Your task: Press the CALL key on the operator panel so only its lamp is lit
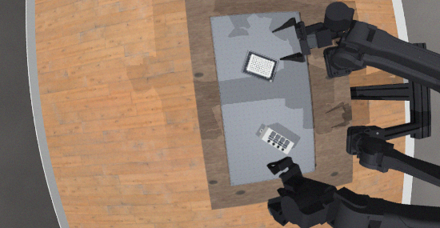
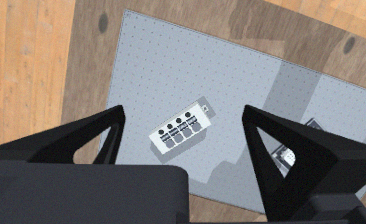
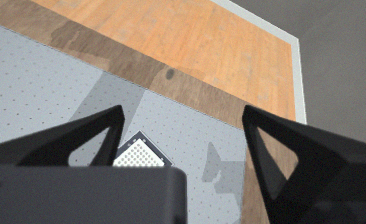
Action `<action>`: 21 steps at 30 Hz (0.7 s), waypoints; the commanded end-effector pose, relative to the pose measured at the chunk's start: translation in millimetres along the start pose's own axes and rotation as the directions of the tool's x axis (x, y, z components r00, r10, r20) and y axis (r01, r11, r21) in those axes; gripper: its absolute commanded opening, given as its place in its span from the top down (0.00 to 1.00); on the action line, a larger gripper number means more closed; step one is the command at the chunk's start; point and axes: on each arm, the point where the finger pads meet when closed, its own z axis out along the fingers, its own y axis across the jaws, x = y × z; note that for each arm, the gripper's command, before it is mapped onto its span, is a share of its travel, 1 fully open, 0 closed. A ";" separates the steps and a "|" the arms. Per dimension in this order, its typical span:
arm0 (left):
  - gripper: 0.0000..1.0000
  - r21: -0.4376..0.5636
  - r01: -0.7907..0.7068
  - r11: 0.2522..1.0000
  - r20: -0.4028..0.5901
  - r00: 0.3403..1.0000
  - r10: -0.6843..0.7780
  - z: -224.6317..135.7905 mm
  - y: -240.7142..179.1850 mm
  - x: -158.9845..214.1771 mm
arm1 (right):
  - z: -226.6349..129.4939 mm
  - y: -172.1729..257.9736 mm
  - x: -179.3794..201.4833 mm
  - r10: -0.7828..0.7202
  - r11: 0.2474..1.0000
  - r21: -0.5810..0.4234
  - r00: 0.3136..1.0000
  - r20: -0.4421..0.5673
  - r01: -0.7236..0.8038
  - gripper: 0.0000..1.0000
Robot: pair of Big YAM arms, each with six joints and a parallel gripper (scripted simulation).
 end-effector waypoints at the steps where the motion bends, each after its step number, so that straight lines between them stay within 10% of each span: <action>1: 0.00 0.004 0.005 1.000 0.015 1.000 -0.005 -3.5 -0.7 -5.4 | -0.5 -4.3 -7.1 -0.008 1.000 0.006 1.000 0.011 0.008 0.00; 21: 0.00 0.011 0.049 0.999 0.027 0.998 -0.049 1.8 -3.2 8.4 | 0.3 -0.6 -16.5 0.022 1.000 -0.015 1.000 0.022 -0.022 0.00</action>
